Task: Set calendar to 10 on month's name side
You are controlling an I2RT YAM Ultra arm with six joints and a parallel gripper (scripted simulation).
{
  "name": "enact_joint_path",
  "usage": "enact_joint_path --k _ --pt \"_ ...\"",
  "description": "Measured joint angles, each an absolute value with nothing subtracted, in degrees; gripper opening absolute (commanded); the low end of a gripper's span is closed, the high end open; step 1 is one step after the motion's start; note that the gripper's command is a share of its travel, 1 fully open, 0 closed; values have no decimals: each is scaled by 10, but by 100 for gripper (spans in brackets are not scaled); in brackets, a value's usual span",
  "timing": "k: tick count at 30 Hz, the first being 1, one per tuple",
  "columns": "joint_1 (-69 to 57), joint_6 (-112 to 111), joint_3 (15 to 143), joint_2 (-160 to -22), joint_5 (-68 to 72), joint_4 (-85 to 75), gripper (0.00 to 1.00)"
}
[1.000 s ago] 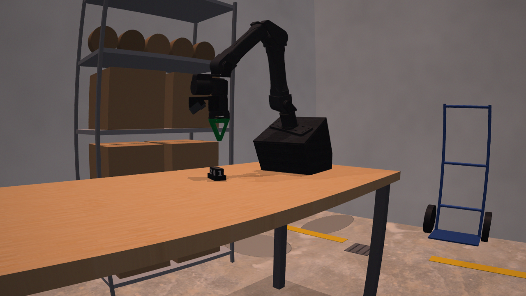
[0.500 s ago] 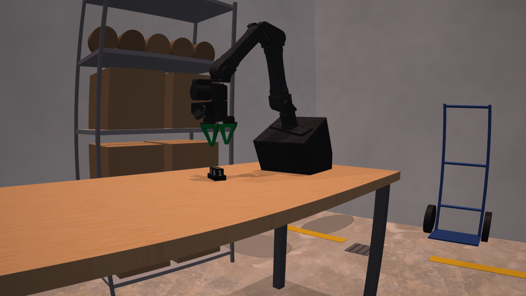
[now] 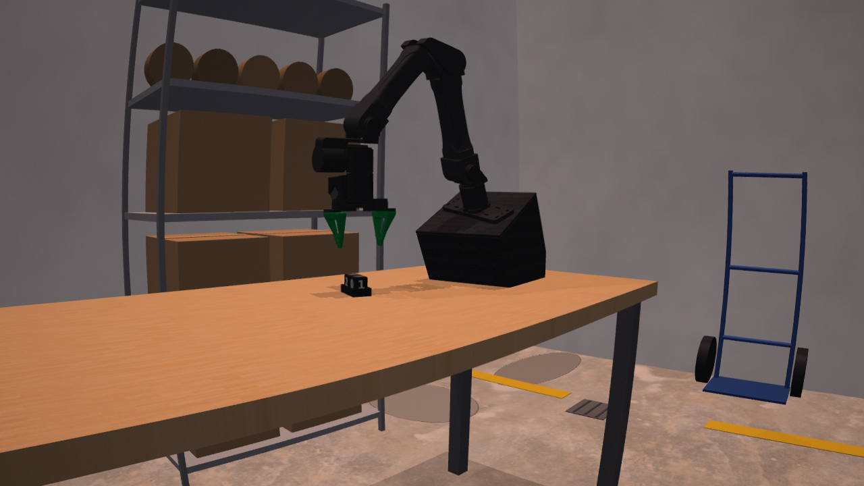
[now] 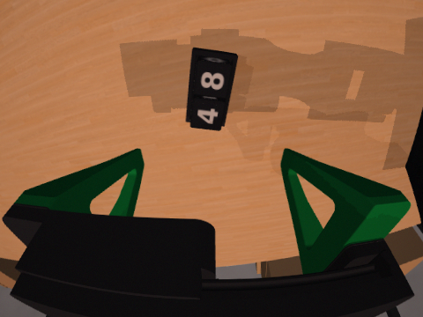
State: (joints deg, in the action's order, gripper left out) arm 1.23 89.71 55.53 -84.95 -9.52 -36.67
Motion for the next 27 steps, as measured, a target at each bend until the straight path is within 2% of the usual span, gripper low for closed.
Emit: enact_joint_path --k 3,4,27 --pt "12 937 554 -851 -95 -363 100" --pt "12 946 554 -851 -95 -361 45" --pt "12 979 554 -851 -95 -355 45"
